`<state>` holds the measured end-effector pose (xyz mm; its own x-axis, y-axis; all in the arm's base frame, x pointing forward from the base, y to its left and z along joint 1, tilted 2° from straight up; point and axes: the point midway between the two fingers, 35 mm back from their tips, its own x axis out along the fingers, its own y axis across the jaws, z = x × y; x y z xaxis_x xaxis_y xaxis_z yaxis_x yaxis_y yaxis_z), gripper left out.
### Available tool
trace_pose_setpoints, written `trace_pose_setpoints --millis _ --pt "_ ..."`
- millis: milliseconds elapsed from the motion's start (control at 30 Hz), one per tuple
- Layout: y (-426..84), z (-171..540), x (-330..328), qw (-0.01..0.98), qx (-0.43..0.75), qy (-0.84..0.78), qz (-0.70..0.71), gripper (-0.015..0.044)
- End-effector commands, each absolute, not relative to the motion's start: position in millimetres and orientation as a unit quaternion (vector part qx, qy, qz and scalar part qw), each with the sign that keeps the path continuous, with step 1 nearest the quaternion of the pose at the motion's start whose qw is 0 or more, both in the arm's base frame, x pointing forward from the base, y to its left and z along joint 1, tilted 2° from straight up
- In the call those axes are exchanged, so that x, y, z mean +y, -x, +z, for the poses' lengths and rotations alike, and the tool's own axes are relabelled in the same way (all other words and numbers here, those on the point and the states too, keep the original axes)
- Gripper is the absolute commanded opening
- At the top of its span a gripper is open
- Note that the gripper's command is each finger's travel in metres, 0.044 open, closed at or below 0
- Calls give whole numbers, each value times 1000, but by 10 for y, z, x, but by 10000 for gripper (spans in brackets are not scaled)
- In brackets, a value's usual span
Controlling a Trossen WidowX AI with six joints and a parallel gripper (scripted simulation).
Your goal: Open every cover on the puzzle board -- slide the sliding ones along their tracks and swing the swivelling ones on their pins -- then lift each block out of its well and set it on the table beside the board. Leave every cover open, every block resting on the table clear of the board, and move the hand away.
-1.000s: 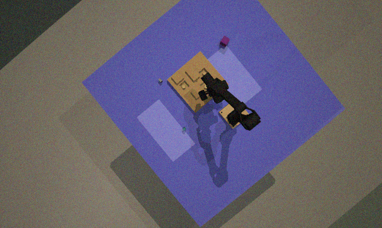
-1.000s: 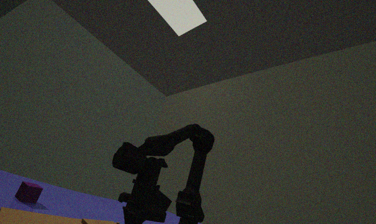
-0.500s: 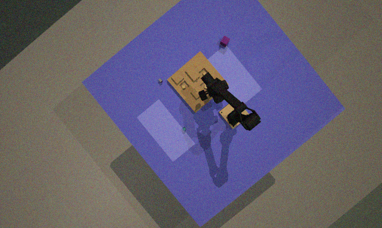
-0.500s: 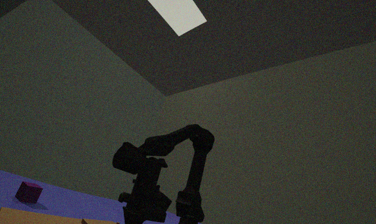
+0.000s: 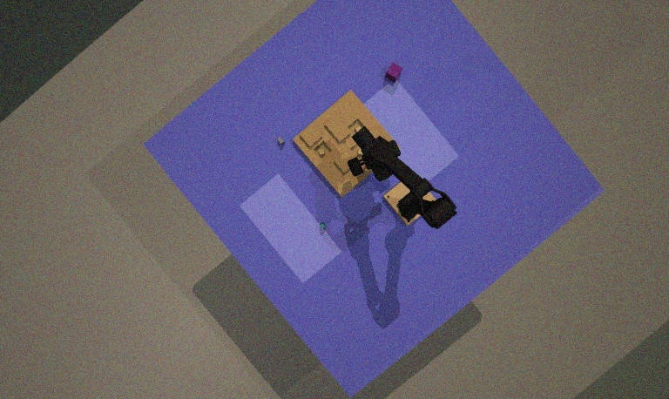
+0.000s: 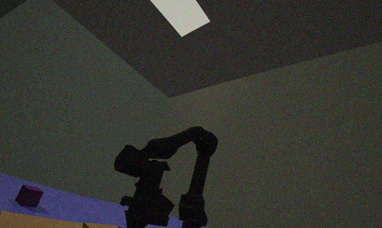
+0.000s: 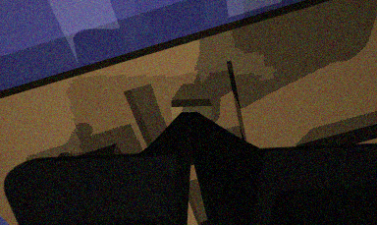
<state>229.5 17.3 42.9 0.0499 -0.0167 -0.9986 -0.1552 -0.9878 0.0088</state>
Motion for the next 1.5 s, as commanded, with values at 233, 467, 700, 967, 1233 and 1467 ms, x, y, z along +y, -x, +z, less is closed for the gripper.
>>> trace_pose_setpoints --millis 233,467,700,967,1233,1467 --pt "-2310 508 180 50 60 721 688 0" --pt "-2309 612 182 49 59 720 689 105" --pt "-2308 946 190 50 60 720 689 144" --pt "-2297 1045 192 50 60 721 689 144" --pt "-2309 881 200 50 60 721 689 144" --pt "-2310 730 206 50 60 721 689 144"
